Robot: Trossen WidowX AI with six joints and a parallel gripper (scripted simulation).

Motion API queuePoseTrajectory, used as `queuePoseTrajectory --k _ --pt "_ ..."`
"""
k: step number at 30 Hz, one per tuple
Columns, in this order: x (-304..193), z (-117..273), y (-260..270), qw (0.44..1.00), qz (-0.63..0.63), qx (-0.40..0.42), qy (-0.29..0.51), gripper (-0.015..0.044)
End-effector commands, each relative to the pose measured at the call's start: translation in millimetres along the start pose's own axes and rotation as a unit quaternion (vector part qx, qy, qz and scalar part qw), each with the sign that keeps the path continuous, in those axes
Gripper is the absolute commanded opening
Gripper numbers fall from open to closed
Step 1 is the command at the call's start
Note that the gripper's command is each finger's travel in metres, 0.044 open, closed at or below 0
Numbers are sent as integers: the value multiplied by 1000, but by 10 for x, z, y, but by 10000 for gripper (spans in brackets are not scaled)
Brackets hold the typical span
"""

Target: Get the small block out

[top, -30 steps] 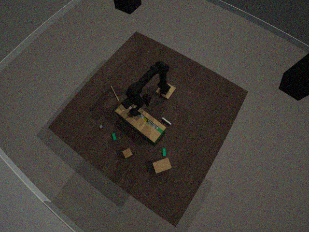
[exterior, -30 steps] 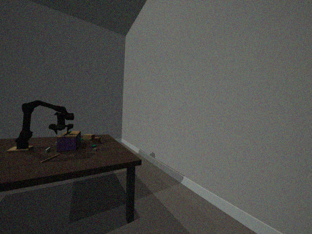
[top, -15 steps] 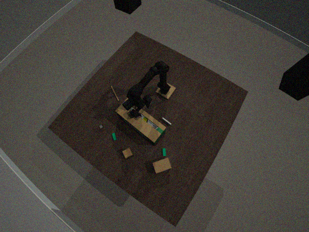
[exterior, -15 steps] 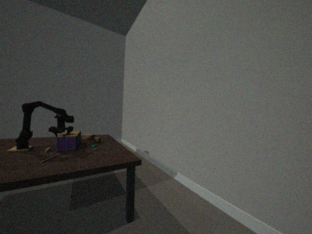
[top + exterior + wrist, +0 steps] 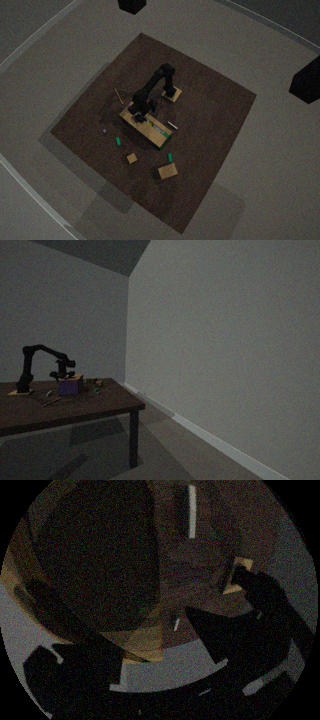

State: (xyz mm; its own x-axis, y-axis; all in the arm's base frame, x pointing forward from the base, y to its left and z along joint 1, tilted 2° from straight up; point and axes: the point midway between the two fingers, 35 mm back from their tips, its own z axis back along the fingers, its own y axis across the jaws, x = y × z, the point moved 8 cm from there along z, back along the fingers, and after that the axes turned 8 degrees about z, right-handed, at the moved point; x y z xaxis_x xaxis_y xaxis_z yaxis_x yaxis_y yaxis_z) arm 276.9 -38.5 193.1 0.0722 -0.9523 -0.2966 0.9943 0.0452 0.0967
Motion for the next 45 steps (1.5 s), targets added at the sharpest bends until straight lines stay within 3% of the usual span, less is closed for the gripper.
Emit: queuePoseTrajectory --k 1,45 --pt "-37 -9 7 1000 0 0 0 400" --pt "-939 -325 136 1000 0 1 4 400"
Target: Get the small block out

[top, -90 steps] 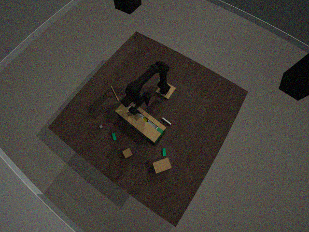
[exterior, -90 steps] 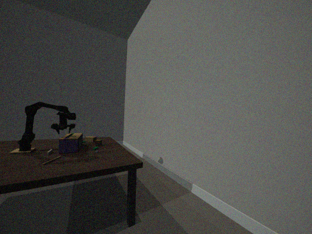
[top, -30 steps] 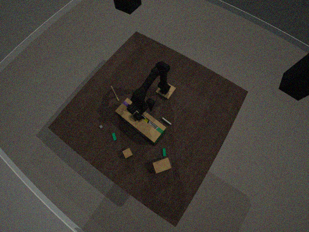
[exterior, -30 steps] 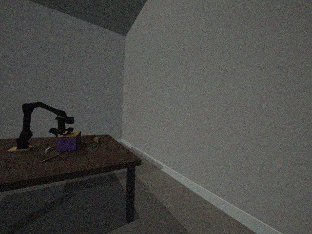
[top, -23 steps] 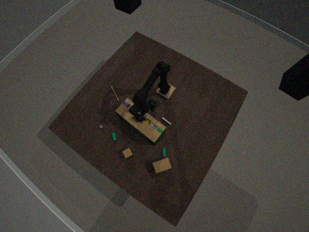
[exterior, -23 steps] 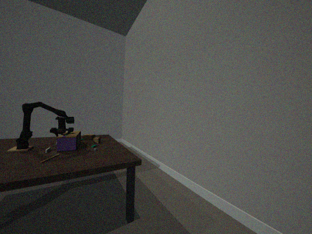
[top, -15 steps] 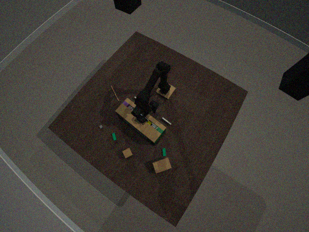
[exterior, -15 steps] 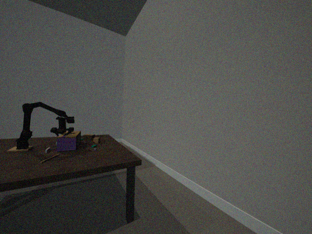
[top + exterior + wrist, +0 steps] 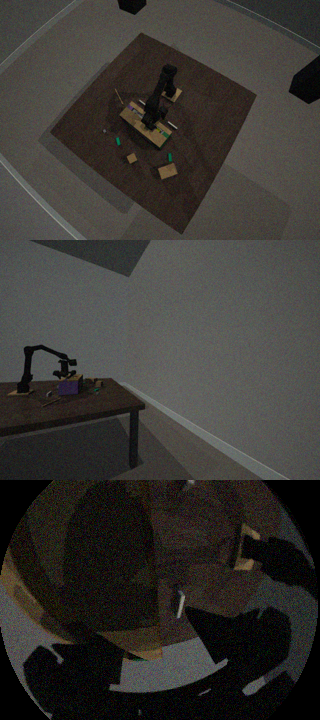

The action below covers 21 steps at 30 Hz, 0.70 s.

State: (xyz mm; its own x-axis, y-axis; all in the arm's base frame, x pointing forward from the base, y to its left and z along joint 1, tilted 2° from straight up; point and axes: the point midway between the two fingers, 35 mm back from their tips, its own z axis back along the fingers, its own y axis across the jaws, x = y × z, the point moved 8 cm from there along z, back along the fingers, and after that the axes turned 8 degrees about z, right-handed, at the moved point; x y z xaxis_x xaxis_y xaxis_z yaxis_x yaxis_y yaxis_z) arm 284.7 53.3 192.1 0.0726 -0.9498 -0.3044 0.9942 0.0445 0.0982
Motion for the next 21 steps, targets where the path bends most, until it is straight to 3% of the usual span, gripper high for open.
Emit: queuePoseTrajectory --k 1,21 --pt "-93 -39 20 1000 0 0 0 400" --pt "-440 -91 76 1000 0 0 1 400"
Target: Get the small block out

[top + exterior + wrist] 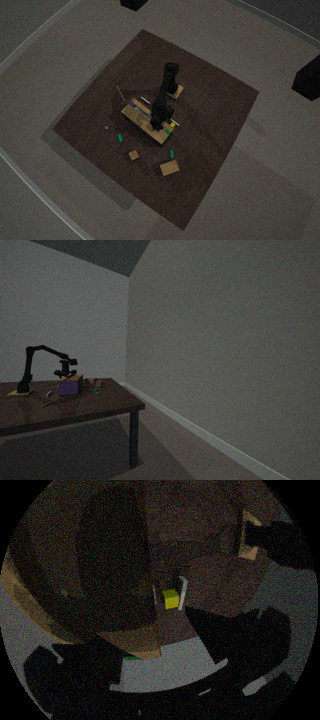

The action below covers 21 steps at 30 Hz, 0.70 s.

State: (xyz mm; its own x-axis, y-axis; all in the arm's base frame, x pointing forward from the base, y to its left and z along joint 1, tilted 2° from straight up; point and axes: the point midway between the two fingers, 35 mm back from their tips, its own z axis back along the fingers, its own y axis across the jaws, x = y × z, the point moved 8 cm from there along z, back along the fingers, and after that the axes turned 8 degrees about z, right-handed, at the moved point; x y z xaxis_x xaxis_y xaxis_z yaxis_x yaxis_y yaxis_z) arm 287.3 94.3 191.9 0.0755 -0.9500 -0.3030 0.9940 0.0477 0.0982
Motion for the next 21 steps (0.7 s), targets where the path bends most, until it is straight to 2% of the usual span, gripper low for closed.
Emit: queuePoseTrajectory --k 1,7,17,19,21 --pt "-67 96 37 1000 -2 1 2 400" --pt "-173 596 30 1000 -1 0 0 400" --pt "-164 569 24 1000 -4 -3 -1 400" --pt "-263 588 -24 999 39 -2 2 348" --pt "-349 591 -71 990 138 1 -5 295"
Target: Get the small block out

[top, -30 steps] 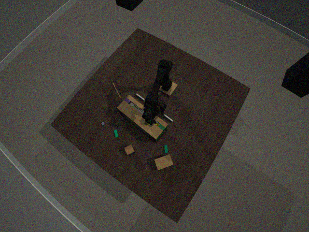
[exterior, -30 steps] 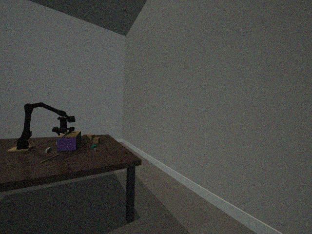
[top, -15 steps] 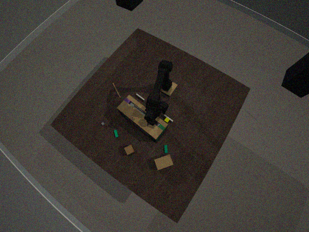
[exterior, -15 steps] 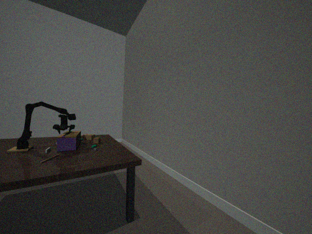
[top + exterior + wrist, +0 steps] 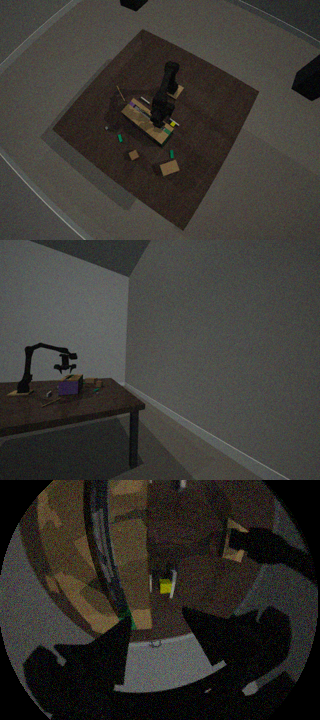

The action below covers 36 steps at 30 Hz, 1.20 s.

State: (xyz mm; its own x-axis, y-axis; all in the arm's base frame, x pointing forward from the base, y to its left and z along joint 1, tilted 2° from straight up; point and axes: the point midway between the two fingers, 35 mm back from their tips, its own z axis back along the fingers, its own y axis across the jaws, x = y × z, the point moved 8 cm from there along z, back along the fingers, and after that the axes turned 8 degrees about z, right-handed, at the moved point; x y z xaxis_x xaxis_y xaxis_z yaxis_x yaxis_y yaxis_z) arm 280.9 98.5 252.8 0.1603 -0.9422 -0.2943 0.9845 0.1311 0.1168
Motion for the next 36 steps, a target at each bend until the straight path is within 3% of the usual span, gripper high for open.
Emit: queuePoseTrajectory --k 1,7,15,26,36 --pt "-143 15 -69 989 146 4 -12 285" --pt "-249 -20 -127 898 438 -5 -48 285" --pt "-394 -59 -215 636 766 -44 -88 285" --pt "-501 -82 -287 371 919 -88 -104 285" --pt "-591 -96 -352 104 980 -135 -101 285"
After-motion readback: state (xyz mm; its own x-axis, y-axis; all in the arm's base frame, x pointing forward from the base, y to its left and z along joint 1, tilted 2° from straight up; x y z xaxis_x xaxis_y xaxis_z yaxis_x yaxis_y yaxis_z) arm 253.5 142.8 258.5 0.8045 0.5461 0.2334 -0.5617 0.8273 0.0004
